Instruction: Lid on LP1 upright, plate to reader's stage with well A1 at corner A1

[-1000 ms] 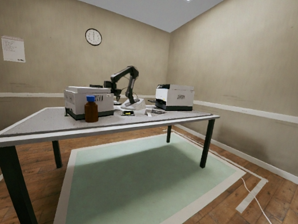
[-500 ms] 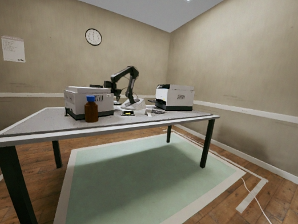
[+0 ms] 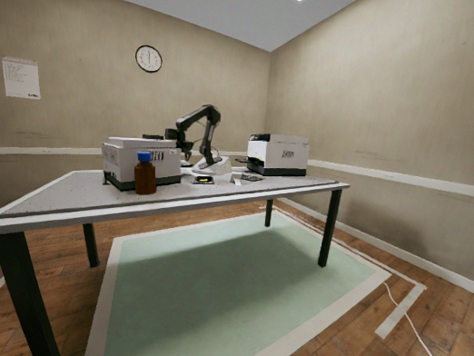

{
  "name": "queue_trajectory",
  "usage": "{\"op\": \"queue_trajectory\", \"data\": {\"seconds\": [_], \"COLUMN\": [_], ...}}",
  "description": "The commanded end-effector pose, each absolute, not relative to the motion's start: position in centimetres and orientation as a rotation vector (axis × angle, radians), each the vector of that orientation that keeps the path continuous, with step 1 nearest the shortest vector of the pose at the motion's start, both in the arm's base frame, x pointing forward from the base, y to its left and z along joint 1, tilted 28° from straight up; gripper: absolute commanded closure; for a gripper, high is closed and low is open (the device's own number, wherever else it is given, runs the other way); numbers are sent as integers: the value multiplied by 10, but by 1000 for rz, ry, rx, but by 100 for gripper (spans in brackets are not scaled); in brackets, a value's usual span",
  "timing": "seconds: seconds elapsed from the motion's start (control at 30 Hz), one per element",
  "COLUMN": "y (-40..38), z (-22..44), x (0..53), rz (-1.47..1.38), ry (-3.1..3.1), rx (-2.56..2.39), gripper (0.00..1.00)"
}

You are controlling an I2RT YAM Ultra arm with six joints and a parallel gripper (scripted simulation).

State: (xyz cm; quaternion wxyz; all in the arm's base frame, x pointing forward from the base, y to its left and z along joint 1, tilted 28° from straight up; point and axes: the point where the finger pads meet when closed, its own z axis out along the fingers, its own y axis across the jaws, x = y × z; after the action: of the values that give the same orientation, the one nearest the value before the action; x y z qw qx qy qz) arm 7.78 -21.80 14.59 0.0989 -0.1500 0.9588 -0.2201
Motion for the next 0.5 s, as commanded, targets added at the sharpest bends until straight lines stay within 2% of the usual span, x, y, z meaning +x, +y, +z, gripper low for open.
{"op": "queue_trajectory", "data": {"seconds": [0.0,0.47], "y": [-219,-220], "z": [162,166], "x": [76,76], "rz": [-706,-722], "ry": [2817,2812], "rx": [-438,-441], "gripper": [14,14]}}
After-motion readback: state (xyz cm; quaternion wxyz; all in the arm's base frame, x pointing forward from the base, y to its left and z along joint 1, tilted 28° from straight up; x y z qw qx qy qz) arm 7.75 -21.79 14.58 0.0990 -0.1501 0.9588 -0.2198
